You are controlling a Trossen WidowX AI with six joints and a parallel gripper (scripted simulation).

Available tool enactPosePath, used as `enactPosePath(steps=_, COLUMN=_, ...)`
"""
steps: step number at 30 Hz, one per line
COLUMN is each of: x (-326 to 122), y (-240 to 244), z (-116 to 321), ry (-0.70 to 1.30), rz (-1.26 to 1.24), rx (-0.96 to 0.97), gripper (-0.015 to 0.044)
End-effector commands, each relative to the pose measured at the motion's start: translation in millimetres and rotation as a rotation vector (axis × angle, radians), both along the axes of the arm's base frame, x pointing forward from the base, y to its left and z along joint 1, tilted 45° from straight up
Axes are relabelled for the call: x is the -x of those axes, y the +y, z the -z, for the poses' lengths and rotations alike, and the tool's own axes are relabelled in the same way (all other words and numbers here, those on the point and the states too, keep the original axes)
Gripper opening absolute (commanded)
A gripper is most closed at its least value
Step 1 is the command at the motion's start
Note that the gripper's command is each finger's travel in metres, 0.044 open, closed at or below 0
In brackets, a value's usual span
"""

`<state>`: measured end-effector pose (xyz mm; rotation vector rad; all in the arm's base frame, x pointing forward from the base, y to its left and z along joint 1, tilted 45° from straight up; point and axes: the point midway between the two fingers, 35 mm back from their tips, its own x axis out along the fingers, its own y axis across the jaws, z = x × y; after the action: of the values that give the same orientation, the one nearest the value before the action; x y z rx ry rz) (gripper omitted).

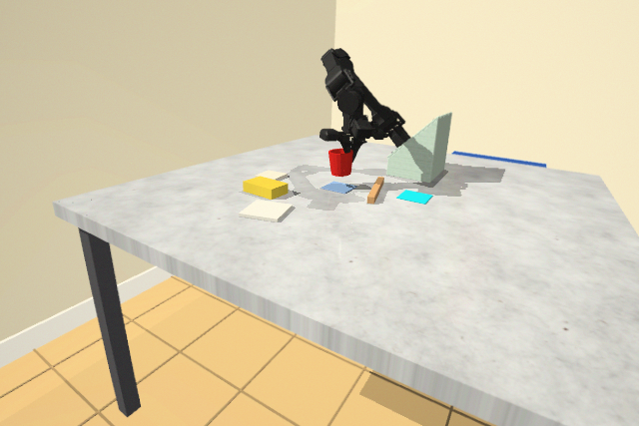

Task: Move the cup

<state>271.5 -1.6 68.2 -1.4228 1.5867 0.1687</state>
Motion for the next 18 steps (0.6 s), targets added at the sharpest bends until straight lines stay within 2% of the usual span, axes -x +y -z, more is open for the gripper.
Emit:
enactPosePath(steps=1, x=1.0, y=4.6, z=-5.0, ry=-0.009, rz=0.004, rx=-0.007, gripper=0.0000)
enactPosePath(steps=18, x=2.1, y=3.0, z=-3.4, ry=-0.003, rz=0.000, rx=0.000, gripper=0.0000)
